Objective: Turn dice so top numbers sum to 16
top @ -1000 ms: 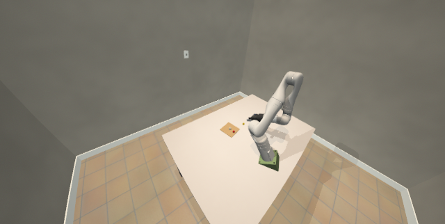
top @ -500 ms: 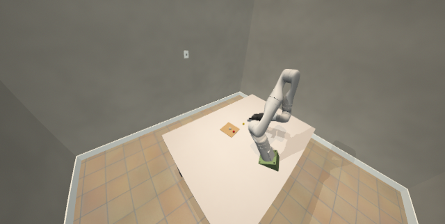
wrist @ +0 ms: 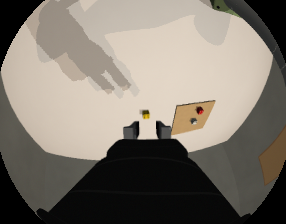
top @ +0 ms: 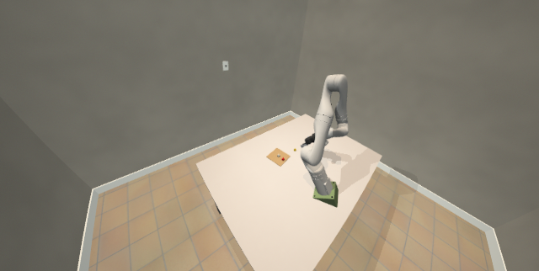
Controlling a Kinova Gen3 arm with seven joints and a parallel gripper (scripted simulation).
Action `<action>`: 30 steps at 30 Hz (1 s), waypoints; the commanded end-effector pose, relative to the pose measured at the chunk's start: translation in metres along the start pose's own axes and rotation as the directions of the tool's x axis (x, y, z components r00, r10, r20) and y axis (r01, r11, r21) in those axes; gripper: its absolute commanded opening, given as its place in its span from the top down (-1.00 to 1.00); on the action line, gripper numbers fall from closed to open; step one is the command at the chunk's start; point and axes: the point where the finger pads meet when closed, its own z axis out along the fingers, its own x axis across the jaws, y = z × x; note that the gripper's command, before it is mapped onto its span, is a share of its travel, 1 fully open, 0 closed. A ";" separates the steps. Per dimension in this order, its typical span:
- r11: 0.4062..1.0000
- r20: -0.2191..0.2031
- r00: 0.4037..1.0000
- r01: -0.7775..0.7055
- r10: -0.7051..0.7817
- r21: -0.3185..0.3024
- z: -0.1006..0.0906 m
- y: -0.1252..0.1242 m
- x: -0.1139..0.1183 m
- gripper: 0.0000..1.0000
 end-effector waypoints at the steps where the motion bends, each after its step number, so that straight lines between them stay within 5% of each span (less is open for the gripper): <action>1: 0.993 -0.016 0.999 0.049 -0.048 0.104 0.000 0.009 -0.004 -0.27; 4: 0.990 -0.019 0.999 0.047 -0.044 0.133 -0.001 0.010 -0.004 -0.27; 19: 0.851 0.025 0.999 0.022 -0.042 0.525 0.004 0.048 0.001 -0.27; 30: 0.762 0.083 0.993 0.009 -0.083 0.647 0.011 0.071 0.011 -0.27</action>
